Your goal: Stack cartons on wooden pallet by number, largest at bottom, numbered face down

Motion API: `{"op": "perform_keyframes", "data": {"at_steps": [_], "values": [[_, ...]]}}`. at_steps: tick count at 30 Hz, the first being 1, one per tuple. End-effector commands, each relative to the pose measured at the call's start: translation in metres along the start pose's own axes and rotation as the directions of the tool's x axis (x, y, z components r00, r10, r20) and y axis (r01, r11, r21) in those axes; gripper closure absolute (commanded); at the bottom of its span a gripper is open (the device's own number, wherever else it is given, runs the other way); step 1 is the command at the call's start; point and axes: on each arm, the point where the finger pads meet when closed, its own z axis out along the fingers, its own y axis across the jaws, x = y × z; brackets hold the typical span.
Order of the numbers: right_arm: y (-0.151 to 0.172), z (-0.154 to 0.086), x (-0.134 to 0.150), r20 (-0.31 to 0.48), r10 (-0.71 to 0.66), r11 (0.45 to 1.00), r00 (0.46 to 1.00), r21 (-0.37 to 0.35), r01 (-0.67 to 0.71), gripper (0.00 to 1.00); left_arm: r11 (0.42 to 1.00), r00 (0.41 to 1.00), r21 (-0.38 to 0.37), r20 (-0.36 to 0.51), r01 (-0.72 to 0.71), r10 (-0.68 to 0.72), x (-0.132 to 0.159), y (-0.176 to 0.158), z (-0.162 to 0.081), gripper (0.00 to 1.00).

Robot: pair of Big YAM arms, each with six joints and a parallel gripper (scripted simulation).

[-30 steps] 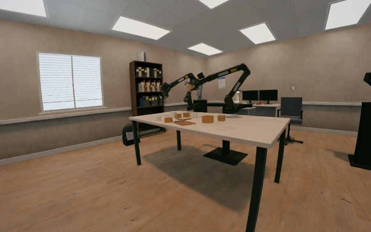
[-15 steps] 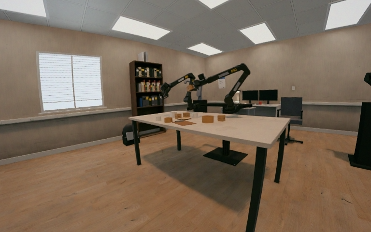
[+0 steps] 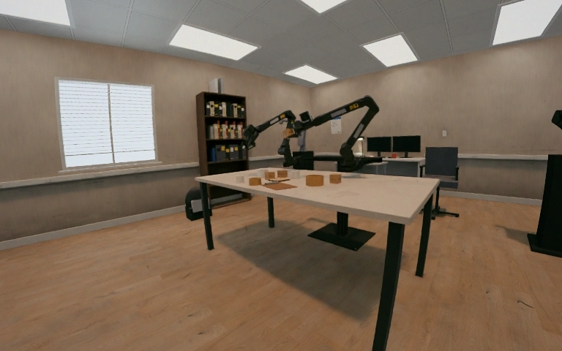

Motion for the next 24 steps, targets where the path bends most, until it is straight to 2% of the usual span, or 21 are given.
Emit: {"op": "perform_keyframes", "data": {"at_steps": [1,2,3,6,11,13,14,15,16,24], "values": [[0.016,0.004,-0.026,0.075,0.091,0.995,0.993,-0.041,-0.088,0.00,0.999,1.000,0.038,0.020,0.009,-0.010,-0.011,-0.022,-0.001,0.46],[0.025,0.007,-0.027,0.090,0.129,0.990,0.988,-0.064,-0.123,0.00,0.999,1.000,0.038,0.020,0.009,-0.010,-0.011,-0.022,-0.001,0.46],[0.037,0.013,-0.011,0.079,0.168,0.983,0.983,-0.090,-0.161,0.00,0.999,1.000,0.038,0.020,0.009,-0.010,-0.011,-0.022,-0.001,0.46],[0.078,0.020,-0.011,0.119,0.286,0.944,0.951,-0.203,-0.259,0.00,0.999,1.000,0.038,0.020,0.009,-0.010,-0.011,-0.022,-0.001,0.46],[0.123,0.019,-0.012,0.140,0.426,0.868,0.894,-0.341,-0.360,0.00,0.999,1.000,0.038,0.020,0.009,-0.010,-0.011,-0.022,-0.001,0.46],[0.123,0.019,-0.012,0.140,0.426,0.868,0.894,-0.341,-0.360,0.00,0.999,1.000,0.038,0.020,0.009,-0.010,-0.011,-0.022,-0.001,0.46],[0.131,0.014,-0.029,0.160,0.470,0.840,0.868,-0.384,-0.384,0.00,0.999,1.000,0.038,0.020,0.009,-0.010,-0.011,-0.022,-0.001,0.46],[0.141,0.012,-0.029,0.154,0.505,0.812,0.849,-0.418,-0.407,0.00,0.999,1.000,0.038,0.020,0.009,-0.010,-0.011,-0.022,-0.001,0.46],[0.150,0.014,-0.011,0.128,0.527,0.792,0.840,-0.433,-0.430,0.00,0.999,1.000,0.038,0.020,0.009,-0.010,-0.011,-0.022,-0.001,0.46],[0.211,-0.012,-0.004,0.015,0.714,0.547,0.700,-0.636,-0.544,0.00,0.999,1.000,0.038,0.020,0.009,-0.010,-0.011,-0.022,-0.001,0.46]]}}
